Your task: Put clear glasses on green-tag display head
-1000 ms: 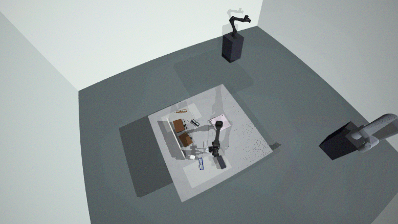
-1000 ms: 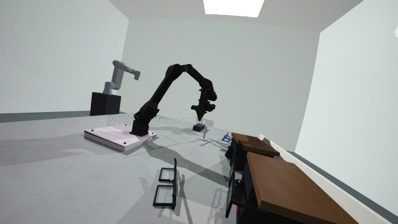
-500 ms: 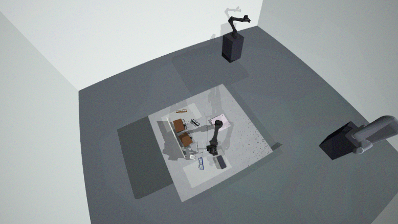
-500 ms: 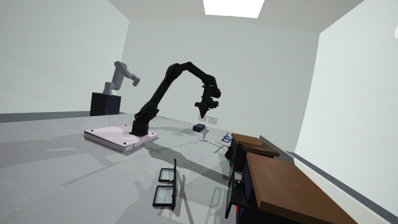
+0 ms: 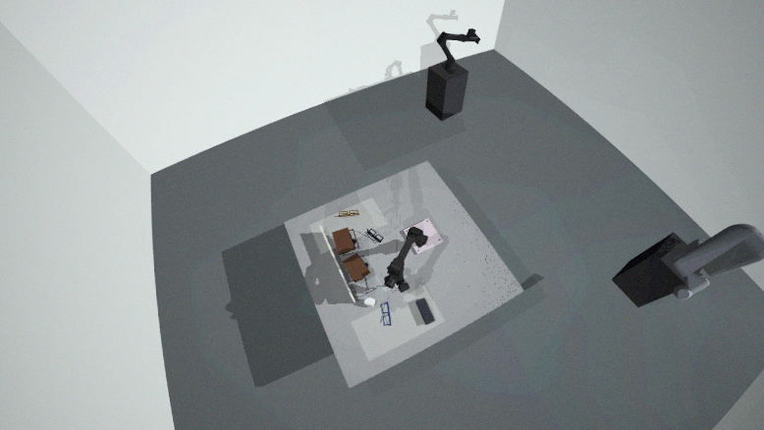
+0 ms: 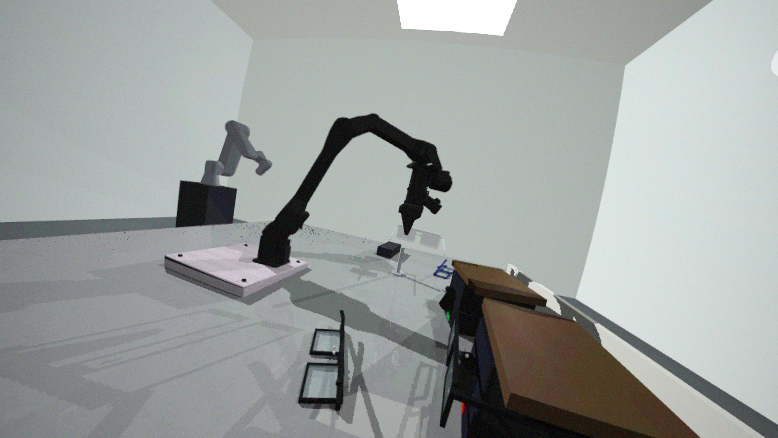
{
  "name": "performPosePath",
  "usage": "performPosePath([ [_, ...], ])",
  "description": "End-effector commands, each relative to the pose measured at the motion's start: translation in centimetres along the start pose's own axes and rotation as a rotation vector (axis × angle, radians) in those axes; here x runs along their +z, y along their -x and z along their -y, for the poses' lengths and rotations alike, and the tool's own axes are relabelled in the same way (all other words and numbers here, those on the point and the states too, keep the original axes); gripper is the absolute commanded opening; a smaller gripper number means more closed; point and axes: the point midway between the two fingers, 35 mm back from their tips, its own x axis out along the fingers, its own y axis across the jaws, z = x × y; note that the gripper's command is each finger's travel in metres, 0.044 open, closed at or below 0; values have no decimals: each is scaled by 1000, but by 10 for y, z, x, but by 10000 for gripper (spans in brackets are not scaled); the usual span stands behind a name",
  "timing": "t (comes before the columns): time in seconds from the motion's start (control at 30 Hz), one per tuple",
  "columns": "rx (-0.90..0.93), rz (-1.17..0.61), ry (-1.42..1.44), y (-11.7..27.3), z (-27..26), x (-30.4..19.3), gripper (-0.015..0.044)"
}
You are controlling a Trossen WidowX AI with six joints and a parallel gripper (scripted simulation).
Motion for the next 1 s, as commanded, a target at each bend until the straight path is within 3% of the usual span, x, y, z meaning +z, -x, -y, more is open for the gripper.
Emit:
performPosePath([
  [0.0,24,3,77,5,17,9,0],
  [0.97,135,111,635,28,151,45,0],
])
